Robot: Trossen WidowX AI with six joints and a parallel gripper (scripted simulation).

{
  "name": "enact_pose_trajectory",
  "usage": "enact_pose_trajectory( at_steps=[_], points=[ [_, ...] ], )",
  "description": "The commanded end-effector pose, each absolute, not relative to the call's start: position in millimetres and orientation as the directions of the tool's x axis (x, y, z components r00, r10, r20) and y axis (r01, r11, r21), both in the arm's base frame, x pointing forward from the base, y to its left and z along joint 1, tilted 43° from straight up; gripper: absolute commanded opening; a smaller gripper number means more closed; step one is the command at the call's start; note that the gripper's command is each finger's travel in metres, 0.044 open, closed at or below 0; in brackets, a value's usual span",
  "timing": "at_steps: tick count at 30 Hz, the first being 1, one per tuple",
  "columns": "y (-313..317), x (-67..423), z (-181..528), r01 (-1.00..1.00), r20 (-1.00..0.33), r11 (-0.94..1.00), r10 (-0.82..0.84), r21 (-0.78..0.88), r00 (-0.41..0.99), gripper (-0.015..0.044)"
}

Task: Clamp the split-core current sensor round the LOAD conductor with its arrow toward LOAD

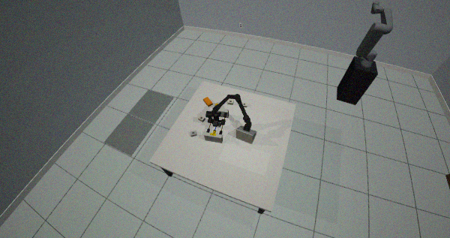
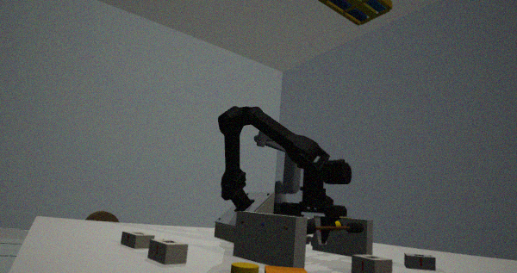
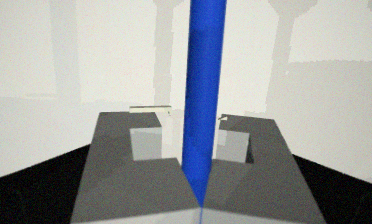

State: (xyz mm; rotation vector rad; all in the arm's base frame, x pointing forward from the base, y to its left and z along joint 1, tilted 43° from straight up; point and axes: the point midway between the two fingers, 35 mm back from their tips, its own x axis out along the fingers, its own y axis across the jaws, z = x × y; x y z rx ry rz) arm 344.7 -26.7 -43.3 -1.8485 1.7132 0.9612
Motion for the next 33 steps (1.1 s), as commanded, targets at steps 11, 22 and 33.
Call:
enact_pose_trajectory(
  at_steps=[11,22,33],
  points=[
    [-26.0,345.1,-43.1,-0.982,-0.738,-0.136,-0.675,0.135,-0.008,0.0],
    [-26.0,345.1,-43.1,-0.982,-0.738,-0.136,-0.675,0.135,-0.008,0.0],
    [-26.0,345.1,-43.1,-0.982,-0.738,-0.136,-0.675,0.135,-0.008,0.0]
  ],
)
